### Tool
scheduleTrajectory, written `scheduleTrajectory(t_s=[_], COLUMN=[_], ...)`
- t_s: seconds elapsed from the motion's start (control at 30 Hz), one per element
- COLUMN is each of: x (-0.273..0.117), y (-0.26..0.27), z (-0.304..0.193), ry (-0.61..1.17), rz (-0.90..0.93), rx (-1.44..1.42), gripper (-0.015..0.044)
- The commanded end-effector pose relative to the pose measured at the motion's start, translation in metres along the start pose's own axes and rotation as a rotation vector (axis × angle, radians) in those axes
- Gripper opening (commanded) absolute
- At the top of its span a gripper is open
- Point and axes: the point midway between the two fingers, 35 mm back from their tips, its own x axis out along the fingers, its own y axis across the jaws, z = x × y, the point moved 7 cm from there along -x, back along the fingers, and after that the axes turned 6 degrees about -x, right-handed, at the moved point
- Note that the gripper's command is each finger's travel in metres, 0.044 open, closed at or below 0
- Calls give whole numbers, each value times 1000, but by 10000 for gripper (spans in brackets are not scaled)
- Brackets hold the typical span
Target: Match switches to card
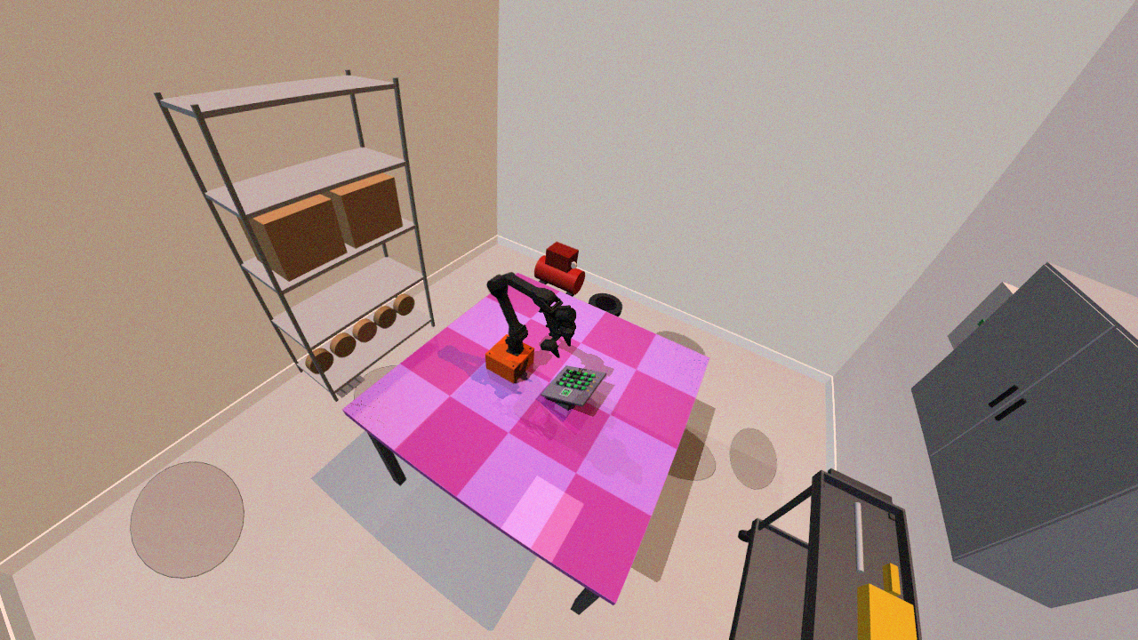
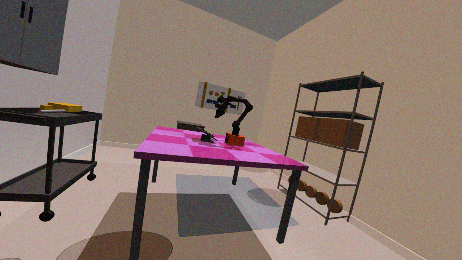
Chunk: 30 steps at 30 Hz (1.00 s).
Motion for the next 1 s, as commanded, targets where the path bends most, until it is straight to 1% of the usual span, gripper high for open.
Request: scheduleTrajectory(t_s=[0.0,0.07,0.27,0.33,0.47,0.53,0.63,0.83,0.97], x=[2,20,101,110,110,118,143,145,155], y=[1,9,62,69,69,69,69,69,69], z=[1,10,29,28,28,29,30,30,29], ry=[1,8,32,34,34,39,57,58,58], rz=[0,3,8,8,8,8,10,10,10], rx=[0,-2,-12,-14,-14,-14,-14,-14,-14], gripper=[374,321,164,111,6,0,0,0,0])
